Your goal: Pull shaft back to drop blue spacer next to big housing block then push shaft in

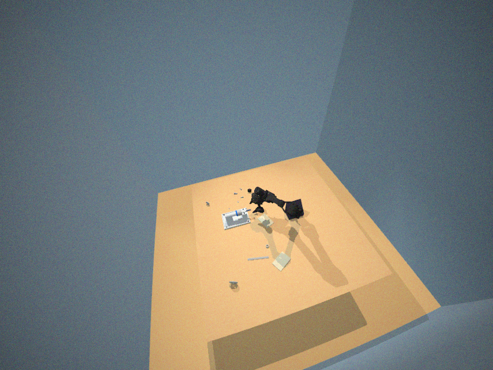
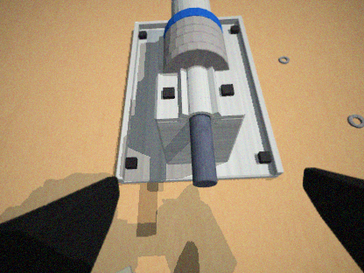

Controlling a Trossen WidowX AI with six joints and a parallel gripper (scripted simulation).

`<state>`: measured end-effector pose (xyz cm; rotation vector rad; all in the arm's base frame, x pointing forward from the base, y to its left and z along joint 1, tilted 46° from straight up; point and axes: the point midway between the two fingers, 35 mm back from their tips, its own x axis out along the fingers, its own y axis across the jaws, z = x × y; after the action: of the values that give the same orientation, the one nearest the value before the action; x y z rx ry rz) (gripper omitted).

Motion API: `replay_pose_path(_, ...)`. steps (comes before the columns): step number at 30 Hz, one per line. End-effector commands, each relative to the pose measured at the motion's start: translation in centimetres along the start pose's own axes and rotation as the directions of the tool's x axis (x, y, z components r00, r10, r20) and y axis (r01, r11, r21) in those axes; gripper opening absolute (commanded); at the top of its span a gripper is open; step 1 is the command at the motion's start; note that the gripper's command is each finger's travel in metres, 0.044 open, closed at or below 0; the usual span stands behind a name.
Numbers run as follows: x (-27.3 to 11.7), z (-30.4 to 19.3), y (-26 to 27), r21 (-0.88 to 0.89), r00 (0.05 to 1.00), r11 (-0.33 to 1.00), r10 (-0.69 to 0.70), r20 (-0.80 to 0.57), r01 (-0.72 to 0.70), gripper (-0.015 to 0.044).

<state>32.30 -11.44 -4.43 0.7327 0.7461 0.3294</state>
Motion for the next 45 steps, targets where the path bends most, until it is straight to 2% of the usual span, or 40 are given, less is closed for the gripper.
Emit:
replay_pose_path(1,0.4,-0.1,0.0,0.006,1.000,1.000,0.004,-0.002,-0.004,0.0440)
replay_pose_path(23,4.0,-0.1,0.3,0.006,1.000,1.000,0.007,0.000,-0.007,0.0440)
replay_pose_path(45,4.1,-0.1,0.3,0.007,1.000,1.000,0.007,0.000,-0.007,0.0440)
